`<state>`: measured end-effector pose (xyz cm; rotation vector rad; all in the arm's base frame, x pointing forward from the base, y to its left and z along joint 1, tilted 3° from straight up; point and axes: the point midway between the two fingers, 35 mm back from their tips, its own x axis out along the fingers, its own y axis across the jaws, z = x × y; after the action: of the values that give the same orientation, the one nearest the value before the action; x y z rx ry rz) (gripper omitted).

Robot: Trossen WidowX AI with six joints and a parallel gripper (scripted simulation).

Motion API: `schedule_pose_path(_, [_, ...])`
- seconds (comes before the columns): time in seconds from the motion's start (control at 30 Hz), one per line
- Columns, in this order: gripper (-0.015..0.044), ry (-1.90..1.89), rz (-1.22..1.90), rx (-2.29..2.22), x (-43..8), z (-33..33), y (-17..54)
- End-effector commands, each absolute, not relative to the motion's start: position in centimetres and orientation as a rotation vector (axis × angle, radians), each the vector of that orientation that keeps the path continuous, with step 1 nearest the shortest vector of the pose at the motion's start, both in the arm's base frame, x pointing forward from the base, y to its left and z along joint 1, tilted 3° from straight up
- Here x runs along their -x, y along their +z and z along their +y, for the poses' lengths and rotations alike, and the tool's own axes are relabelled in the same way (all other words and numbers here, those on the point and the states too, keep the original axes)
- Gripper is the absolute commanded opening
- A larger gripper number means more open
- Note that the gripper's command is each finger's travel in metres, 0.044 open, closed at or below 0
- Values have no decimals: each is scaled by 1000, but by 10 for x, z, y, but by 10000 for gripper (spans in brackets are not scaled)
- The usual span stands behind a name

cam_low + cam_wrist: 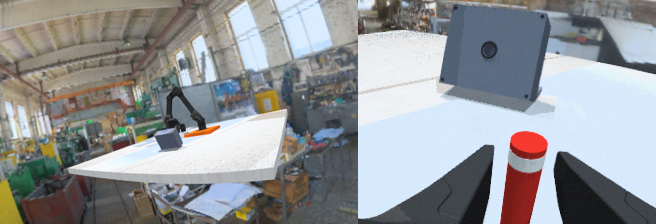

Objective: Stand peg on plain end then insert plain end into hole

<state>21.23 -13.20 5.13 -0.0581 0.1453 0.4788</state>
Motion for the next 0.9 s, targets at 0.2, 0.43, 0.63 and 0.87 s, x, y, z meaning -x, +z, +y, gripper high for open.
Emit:
schedule_pose_path(0.2, [130,479,146,57,-212,-132,51])
schedule_pose_path(0.43, [183,479,146,57,-212,-132,51])
schedule_pose_path(0.63, [340,479,146,57,-212,-132,51])
schedule_pose_path(0.87, [440,479,146,57,-212,-132,51])
